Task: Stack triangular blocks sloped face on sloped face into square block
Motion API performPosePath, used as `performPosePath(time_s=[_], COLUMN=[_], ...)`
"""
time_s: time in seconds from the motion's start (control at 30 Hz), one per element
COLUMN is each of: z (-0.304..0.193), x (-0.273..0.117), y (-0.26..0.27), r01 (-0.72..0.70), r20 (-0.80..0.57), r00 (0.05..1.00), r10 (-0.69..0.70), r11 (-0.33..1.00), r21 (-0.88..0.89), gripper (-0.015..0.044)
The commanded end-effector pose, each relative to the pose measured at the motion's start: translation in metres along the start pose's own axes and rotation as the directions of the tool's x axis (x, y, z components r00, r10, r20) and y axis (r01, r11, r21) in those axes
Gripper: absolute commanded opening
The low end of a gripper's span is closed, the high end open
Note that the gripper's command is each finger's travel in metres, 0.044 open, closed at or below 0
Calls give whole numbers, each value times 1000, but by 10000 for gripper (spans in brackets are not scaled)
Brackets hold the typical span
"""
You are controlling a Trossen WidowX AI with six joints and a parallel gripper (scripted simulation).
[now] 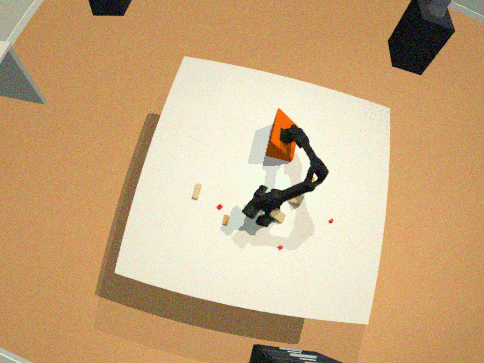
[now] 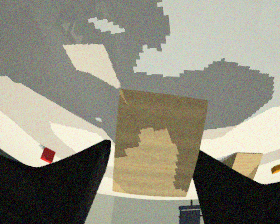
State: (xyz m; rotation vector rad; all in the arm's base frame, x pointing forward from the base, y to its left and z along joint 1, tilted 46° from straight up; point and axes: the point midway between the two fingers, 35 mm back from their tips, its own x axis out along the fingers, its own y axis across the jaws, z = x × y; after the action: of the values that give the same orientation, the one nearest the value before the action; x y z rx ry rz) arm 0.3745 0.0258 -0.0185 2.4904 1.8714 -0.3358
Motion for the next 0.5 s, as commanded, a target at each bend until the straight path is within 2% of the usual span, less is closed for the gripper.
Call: performPosePath(time_s=[0.0, 0.23, 0.47], z=[0, 0, -4], x=[0, 0, -7], y=[0, 0, 2], r01=[0, 0, -5], r20=[0, 0, 6], r00=[1000, 1000, 1000], r10=[0, 0, 5], r11=[1000, 1000, 1000], r21=[-1, -1, 0], gripper=[223, 177, 0])
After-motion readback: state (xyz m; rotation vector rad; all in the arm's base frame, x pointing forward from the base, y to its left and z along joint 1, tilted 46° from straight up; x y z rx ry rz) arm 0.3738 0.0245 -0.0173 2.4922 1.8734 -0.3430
